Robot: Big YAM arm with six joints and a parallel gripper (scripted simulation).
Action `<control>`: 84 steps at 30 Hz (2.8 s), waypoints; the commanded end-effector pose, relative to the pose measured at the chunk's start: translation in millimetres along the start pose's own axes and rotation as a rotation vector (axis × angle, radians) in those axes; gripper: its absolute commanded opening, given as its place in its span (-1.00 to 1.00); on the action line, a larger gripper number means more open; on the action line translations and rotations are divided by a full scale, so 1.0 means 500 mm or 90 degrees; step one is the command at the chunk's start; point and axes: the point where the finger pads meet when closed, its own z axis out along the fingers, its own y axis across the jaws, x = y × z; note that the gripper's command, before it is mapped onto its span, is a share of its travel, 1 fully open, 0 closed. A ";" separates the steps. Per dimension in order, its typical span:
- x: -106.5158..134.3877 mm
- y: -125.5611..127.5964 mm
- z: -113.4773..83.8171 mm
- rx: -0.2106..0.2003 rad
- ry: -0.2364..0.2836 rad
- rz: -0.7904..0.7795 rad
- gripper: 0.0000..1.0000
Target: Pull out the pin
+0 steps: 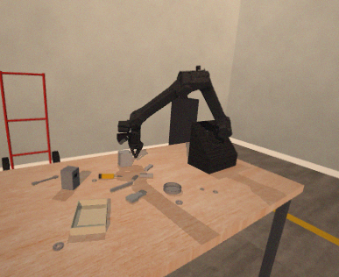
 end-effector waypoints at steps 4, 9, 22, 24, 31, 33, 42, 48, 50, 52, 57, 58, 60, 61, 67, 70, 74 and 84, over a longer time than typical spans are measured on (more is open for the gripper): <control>0.000 0.006 0.014 0.002 0.005 -0.002 -1.00; 0.002 0.006 0.014 0.002 0.006 -0.002 -1.00; 0.005 0.006 0.015 0.002 0.006 -0.001 -1.00; 0.005 0.006 0.015 0.002 0.006 -0.001 -1.00; 0.006 0.006 0.015 0.002 0.007 -0.001 -1.00; 0.009 0.006 0.015 0.002 0.007 -0.001 -1.00; 0.011 0.006 0.015 0.002 0.008 -0.001 -1.00; 0.016 0.007 0.015 0.002 0.009 0.001 -1.00; 0.018 0.007 0.015 0.002 0.009 0.001 -1.00; 0.018 0.007 0.015 0.002 0.009 0.001 -1.00; 0.018 0.007 0.015 0.002 0.009 0.001 -1.00; 0.018 0.007 0.015 0.002 0.009 0.001 -1.00; 0.020 0.007 0.015 0.002 0.010 0.002 -1.00; 0.022 0.007 0.015 0.002 0.010 0.002 -1.00; 0.024 0.007 0.016 0.002 0.011 0.003 -1.00; 0.025 0.007 0.016 0.002 0.011 0.003 -1.00; 0.028 0.007 0.016 0.002 0.012 0.004 -1.00; 0.033 0.008 0.016 0.001 0.015 0.005 -1.00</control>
